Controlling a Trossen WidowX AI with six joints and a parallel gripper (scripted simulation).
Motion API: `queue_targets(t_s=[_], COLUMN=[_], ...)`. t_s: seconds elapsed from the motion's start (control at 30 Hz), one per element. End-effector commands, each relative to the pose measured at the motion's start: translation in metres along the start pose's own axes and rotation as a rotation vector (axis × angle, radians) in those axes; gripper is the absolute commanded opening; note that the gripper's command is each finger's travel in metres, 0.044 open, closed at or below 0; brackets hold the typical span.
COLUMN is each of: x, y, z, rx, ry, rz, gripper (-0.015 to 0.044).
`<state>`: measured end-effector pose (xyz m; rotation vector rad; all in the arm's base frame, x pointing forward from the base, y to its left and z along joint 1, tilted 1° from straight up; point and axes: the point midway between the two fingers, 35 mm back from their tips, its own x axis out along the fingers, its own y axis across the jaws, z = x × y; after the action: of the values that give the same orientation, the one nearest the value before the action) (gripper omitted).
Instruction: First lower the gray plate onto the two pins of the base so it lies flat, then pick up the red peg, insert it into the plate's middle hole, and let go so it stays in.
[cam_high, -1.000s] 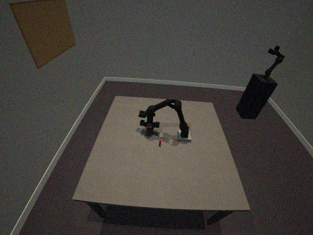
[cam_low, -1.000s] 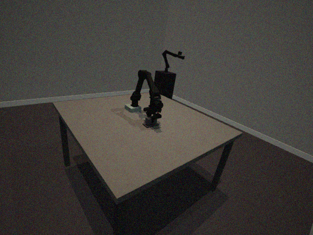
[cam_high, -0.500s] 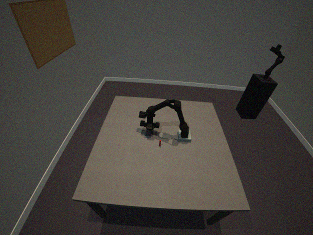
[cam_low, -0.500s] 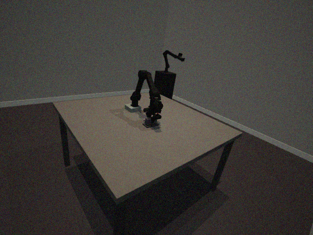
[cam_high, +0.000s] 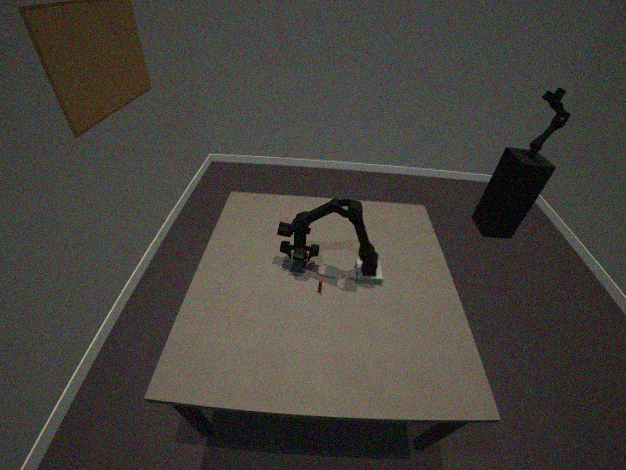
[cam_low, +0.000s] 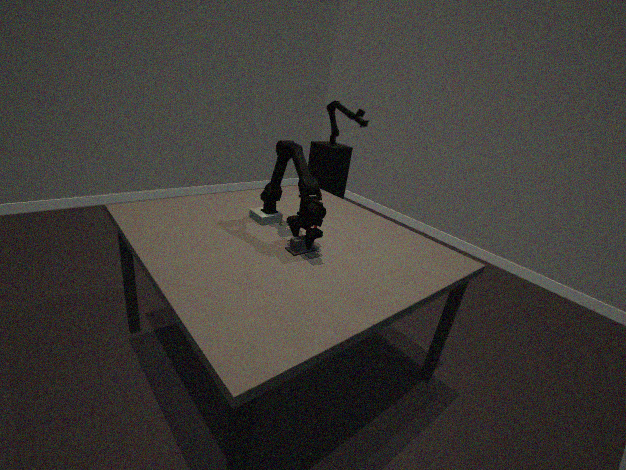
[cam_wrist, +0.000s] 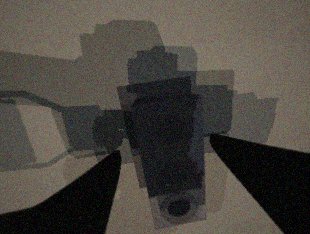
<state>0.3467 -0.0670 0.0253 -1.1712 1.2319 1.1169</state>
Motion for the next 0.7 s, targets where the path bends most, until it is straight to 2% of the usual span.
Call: queue_targets(t_s=[0.0,0.07,0.3,0.5,0.67], x=[-0.001,-0.011,-0.115,-0.118,-0.120], y=[-0.001,-0.003,-0.001,-0.004,0.006], z=[0.000,0.000,0.001,0.002,0.029], rx=[0.000,0.000,-0.004,0.010,0.359], ry=[0.000,0.001,0.004,0.004,0.002], rz=[-0.003,-0.002,0.003,0.003,0.003], gripper=[0.0440,0.0440,0.0440,0.0440,0.0440])
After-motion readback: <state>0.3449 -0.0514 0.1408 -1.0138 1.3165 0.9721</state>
